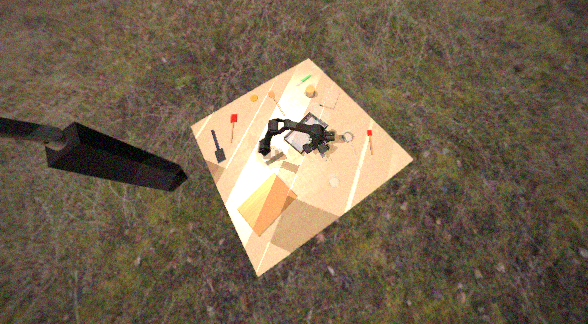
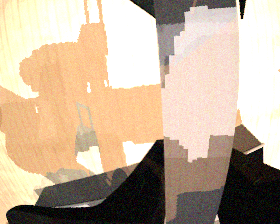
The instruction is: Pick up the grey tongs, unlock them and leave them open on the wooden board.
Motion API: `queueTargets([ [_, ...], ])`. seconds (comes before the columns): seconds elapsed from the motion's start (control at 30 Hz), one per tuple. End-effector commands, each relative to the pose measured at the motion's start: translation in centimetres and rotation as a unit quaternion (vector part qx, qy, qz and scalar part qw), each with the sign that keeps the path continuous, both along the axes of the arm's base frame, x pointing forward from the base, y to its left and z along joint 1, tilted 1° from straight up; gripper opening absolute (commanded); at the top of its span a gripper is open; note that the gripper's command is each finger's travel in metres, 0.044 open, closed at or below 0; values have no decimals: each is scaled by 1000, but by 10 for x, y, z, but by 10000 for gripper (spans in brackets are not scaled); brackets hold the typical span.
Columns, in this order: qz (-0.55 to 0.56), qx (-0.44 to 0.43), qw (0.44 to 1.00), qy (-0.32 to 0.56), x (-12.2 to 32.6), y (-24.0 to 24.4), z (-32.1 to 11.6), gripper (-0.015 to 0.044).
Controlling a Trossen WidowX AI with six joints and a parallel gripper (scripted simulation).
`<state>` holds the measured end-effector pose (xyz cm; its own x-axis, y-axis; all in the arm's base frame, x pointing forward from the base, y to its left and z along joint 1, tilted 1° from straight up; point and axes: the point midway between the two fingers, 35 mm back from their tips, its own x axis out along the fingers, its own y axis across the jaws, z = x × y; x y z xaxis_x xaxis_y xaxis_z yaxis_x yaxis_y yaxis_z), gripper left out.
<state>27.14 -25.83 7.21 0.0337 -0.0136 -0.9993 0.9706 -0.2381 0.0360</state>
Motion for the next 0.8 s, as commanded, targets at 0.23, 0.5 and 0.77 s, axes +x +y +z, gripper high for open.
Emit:
queueTargets([
  [0.23,-74,-5,997,-8,-50,-44,16,-150],
  [0.5,-130,-6,991,-7,-93,-70,24,-150],
  [0.77,-187,-4,982,-6,-139,-88,31,-150],
])
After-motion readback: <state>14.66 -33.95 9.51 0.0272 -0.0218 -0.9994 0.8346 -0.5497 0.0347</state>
